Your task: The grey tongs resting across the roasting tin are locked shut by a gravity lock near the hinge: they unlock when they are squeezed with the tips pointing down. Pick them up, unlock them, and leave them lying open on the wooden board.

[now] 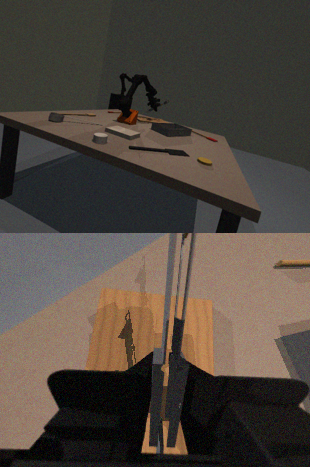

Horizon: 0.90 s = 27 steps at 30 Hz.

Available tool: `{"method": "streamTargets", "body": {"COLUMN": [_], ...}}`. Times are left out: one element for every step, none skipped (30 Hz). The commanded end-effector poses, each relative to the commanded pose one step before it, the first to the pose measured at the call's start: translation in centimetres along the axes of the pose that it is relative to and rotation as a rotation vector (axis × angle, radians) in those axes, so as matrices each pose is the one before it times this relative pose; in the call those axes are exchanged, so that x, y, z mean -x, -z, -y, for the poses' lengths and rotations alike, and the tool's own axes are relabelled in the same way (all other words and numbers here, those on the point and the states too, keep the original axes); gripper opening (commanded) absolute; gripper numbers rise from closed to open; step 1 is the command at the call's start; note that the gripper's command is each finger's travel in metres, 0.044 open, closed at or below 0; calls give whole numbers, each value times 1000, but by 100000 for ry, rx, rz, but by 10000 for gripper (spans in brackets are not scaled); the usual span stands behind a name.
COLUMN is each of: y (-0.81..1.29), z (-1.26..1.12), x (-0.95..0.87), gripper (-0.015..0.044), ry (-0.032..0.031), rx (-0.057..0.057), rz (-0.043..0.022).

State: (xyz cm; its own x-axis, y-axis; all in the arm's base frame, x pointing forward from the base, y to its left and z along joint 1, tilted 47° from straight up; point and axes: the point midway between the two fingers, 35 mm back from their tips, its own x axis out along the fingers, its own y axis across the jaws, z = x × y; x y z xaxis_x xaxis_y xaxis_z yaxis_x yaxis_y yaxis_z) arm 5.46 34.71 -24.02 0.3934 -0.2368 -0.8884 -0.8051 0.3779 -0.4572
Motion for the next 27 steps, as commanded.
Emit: {"method": "streamTargets", "body": {"y": [-236,-11,2,3,4,5,6,7,8,8,8,9,6,9,9,9,8,8,7,7,6,5,4,1,1,-1,-2], "z": [-63,-5,-3,1,4,8,11,15,19,23,27,31,36,39,43,48,52,56,60,65,69,74,78,82,87,92,96], "x": [513,80,79,93,89,94,99,104,109,114,119,124,132,134,139,144,149,154,159,164,169,174,178,185,187,192,197], "gripper": [-150,-150,-150,-150,-150,-150,-150,-150,-150,-150,-150,-150,-150,-150,-150,-150,-150,-150,-150,-150,-150,-150,-150,-150,-150,-150,-150], "ry": [247,-21,36,11,37,36,36,35,35,34,34,34,31,33,33,33,32,32,32,32,31,31,31,-3,33,33,33], "rx": [306,-90,-28,36,-47,-56,-65,-74,-83,-92,-100,-109,-109,-128,-137,-146,-155,-165,-174,-183,-192,-202,-211,-284,-224,-232,-243], "rz": [7191,1565,1562,1544,1555,1551,1547,1543,1538,1534,1530,1525,1524,1516,1511,1506,1502,1497,1492,1487,1481,1476,1471,1452,1461,1456,1450]}}
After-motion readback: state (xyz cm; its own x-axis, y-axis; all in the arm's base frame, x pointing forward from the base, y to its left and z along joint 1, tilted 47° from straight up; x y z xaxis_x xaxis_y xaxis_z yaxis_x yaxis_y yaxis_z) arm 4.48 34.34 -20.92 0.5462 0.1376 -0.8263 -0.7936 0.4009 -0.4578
